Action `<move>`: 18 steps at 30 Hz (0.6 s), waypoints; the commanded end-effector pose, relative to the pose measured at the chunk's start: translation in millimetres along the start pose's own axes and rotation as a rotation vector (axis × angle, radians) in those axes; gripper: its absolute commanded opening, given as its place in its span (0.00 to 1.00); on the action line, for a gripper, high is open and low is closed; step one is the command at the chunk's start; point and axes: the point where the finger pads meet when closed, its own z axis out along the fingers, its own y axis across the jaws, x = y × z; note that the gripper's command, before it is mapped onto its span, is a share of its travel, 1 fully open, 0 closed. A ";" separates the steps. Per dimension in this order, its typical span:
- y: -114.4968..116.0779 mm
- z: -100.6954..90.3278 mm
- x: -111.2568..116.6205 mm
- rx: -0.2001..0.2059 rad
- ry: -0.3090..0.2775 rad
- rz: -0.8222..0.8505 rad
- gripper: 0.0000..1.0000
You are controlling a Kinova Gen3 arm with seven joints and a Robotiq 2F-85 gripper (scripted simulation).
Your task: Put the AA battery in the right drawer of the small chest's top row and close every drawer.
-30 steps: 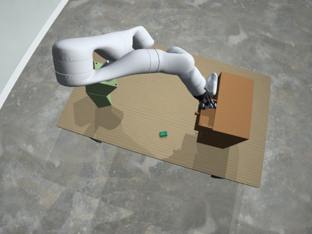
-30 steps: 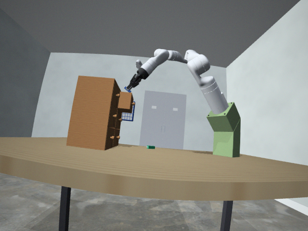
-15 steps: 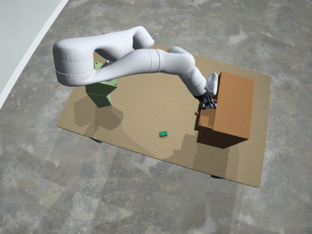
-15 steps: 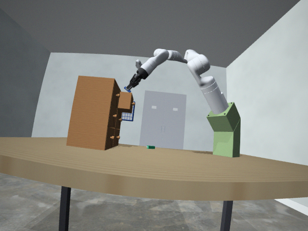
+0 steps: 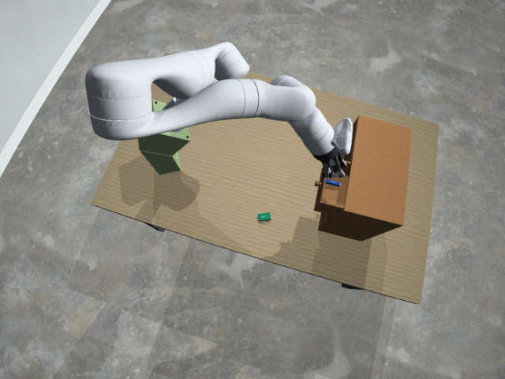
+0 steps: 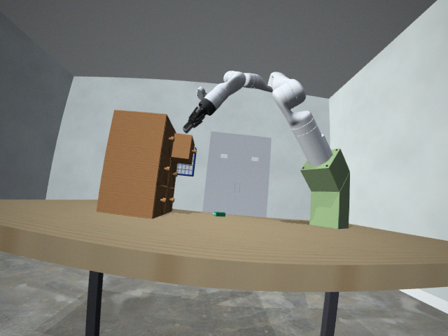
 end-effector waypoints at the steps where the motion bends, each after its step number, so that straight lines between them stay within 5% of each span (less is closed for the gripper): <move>1: 0.3 0.6 1.9 -0.001 0.003 0.006 0.29; 2: 0.3 0.6 1.9 -0.001 0.003 0.006 1.00; 18: -0.6 -0.1 -0.3 0.000 0.001 0.005 1.00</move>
